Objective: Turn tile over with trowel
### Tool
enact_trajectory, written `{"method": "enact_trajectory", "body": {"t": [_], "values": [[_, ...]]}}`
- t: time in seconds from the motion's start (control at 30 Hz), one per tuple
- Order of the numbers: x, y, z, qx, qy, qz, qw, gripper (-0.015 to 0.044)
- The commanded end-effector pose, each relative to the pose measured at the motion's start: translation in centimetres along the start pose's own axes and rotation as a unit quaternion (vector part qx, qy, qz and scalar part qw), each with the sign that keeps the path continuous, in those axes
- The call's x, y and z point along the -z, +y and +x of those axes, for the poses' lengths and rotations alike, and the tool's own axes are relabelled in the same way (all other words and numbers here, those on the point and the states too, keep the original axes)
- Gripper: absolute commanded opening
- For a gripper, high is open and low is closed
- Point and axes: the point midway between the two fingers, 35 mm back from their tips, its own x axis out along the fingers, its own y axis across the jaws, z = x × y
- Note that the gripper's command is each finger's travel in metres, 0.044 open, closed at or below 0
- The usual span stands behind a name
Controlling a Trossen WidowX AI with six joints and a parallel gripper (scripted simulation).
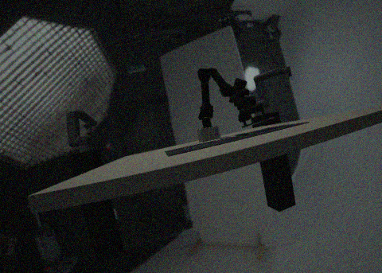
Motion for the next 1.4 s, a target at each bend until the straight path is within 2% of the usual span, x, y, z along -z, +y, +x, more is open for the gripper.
{"method": "enact_trajectory", "body": {"t": [0.0, 0.77, 1.37], "values": [[0.1, 0.0, 0.1, 0.006, -0.004, 0.0, 1.0, 0.0], [1.5, 2.9, 1.8, 0.005, -0.003, 0.0, 1.0, 0.0], [3.9, 2.7, 1.8, 0.005, -0.002, -0.001, 1.0, 0.0]]}}
